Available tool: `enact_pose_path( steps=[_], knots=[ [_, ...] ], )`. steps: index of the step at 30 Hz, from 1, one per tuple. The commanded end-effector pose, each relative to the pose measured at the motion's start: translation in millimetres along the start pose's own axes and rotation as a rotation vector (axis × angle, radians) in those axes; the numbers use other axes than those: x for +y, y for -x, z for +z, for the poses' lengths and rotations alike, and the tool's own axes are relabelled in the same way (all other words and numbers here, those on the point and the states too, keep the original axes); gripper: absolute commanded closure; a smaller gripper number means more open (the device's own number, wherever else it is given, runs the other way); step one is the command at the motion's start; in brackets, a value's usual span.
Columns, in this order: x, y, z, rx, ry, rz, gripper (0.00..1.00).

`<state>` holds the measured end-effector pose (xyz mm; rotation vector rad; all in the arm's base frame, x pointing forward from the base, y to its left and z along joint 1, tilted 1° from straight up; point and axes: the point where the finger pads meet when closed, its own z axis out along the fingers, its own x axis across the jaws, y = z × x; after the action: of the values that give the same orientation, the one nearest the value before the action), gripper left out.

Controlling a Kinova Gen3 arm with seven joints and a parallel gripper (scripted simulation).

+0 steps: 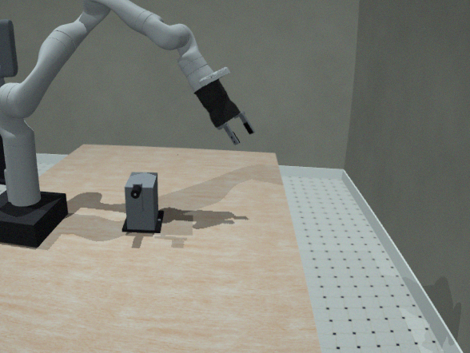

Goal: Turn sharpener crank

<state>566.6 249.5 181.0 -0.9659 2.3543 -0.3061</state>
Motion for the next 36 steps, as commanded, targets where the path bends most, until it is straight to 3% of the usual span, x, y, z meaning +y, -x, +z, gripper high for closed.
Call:
enact_pose_path(
  steps=[1,2,3,10,11,19,20,26,27,36],
  knots=[
    [-2,0,-0.5,-0.002,0.0,0.003,0.0],
    [-2,0,-0.5,-0.002,0.0,0.003,0.0],
    [-12,-18,-1.8,0.033,0.01,0.025,0.0],
    [-12,-18,-1.8,0.033,0.01,0.025,0.0],
    [-21,-36,-3.8,0.068,0.021,0.048,0.0],
    [-21,-36,-3.8,0.068,0.021,0.048,0.0],
    [-29,-54,-6.2,0.101,0.033,0.071,0.0],
    [-29,-54,-6.2,0.101,0.033,0.071,0.0],
    [-36,-72,-9.1,0.133,0.045,0.094,0.0],
    [-36,-72,-9.1,0.133,0.045,0.094,0.0]
  ],
)
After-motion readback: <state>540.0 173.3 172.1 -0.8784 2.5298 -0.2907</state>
